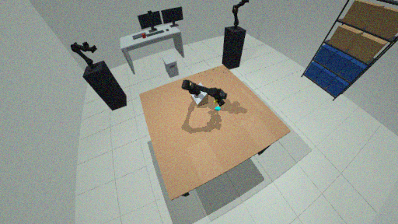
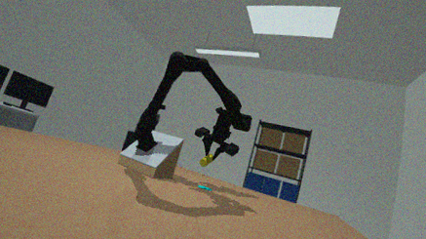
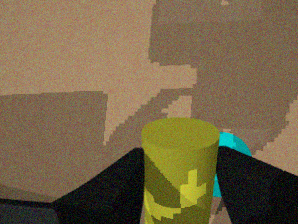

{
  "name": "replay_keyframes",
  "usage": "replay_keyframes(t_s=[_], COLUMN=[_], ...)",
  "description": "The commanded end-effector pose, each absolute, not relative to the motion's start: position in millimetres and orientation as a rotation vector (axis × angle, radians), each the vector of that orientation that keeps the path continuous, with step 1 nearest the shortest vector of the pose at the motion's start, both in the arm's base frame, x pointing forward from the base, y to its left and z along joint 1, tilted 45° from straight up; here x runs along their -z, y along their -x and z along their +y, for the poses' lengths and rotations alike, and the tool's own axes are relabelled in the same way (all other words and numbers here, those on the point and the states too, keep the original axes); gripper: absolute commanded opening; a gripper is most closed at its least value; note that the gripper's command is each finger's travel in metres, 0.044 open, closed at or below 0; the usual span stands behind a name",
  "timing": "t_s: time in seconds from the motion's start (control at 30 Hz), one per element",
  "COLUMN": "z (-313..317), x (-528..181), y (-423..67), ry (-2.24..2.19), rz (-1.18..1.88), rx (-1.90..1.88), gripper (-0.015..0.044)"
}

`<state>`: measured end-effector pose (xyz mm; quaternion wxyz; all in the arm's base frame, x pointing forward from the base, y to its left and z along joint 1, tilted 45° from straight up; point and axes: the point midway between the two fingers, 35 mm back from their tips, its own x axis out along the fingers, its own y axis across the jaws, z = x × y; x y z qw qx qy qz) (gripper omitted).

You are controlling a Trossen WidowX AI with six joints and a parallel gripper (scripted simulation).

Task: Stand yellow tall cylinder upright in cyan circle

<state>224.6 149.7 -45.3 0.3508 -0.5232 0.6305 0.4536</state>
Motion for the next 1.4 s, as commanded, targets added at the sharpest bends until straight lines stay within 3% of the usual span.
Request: replay_keyframes(t_s=[0.0,1.37], z=[148.1,145.0], x=[46.5,47.4], y=[-222.9,-222.9], ry=[1.318,1.057], rz=[1.619,1.414], rx=[-1.207,-1.398], gripper=[0.0105,0.0105])
